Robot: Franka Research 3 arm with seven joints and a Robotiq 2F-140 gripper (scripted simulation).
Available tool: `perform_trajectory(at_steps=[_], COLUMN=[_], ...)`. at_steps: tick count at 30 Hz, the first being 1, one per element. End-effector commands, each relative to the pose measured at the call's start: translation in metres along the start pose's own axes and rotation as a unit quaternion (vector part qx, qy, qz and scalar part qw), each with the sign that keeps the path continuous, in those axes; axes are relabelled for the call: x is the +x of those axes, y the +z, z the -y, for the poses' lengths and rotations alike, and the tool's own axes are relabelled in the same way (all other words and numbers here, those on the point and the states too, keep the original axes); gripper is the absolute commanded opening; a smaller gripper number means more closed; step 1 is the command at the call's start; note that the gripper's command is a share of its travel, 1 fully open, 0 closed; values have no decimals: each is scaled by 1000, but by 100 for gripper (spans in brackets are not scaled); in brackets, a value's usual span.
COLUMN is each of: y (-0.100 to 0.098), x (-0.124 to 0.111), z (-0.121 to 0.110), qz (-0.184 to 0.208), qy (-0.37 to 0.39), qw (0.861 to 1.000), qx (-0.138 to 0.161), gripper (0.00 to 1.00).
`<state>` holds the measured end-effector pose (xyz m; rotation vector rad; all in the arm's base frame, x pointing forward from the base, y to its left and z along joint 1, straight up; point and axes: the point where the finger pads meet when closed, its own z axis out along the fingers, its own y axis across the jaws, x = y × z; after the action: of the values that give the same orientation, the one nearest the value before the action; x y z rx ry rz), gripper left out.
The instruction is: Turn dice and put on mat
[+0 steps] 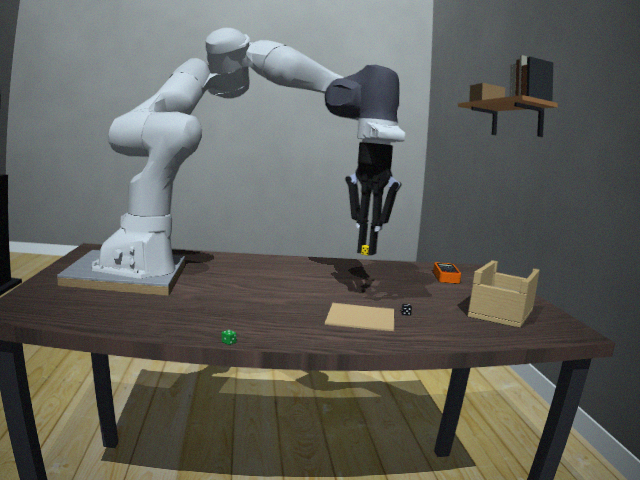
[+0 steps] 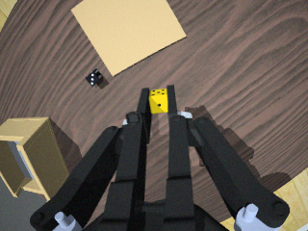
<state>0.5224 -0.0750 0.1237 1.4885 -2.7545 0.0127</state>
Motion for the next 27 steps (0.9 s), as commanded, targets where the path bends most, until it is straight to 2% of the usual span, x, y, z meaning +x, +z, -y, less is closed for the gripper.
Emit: perform_trajectory(at_steps=[1,3,5,6,7,11,27], y=[0,1,5,5,8,12,13], x=[20,35,61,62,78,100,102], z=[10,12,14,14,14,14,14], qz=[3,3,4,5,6,7,8], qy=[-86,-92,-103,-104,-111,-121,-122], qw=[996,996,995,995,994,993,993], qx=[9,8,5,5,3,0,-1], gripper=[18,18,18,18,18,18,18])
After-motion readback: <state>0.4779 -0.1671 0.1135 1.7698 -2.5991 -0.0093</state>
